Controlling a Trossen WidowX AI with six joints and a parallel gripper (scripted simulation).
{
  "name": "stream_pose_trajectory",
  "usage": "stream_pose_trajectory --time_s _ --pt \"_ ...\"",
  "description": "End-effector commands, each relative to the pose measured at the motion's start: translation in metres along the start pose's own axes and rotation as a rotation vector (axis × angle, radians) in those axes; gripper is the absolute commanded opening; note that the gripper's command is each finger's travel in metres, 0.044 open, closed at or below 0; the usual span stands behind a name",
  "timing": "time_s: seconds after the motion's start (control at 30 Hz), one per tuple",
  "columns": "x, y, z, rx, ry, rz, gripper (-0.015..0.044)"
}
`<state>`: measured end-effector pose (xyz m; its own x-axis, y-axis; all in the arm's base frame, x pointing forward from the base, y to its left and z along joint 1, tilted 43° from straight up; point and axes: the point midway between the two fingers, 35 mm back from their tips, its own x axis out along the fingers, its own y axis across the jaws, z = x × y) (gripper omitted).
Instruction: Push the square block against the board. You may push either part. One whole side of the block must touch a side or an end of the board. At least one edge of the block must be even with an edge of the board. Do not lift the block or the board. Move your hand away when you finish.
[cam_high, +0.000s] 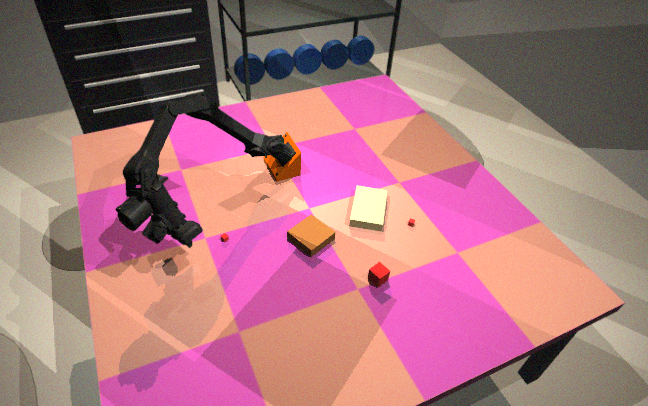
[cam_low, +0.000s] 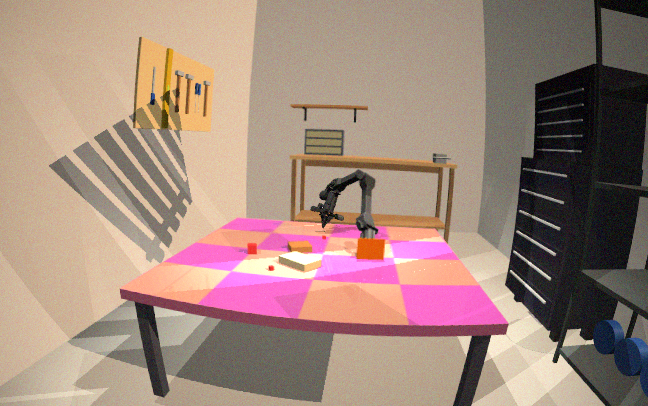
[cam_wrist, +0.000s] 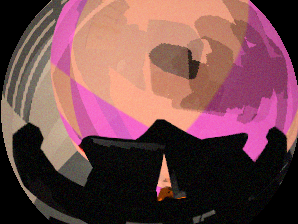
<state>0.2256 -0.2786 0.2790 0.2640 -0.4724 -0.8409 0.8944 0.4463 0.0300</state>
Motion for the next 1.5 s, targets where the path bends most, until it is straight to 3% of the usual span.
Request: stream_pose_trajectory --time_s 0.0,0.67,1.47 --pt "0.010 0.021 -0.002 -0.072 0.023 0.006 0.0000" --pt "0.078 0.166 -0.073 -0.608 0.168 0.009 0.0000" --pt "0.128 0.298 -0.254 -1.352 0.309 -0.083 0.0000"
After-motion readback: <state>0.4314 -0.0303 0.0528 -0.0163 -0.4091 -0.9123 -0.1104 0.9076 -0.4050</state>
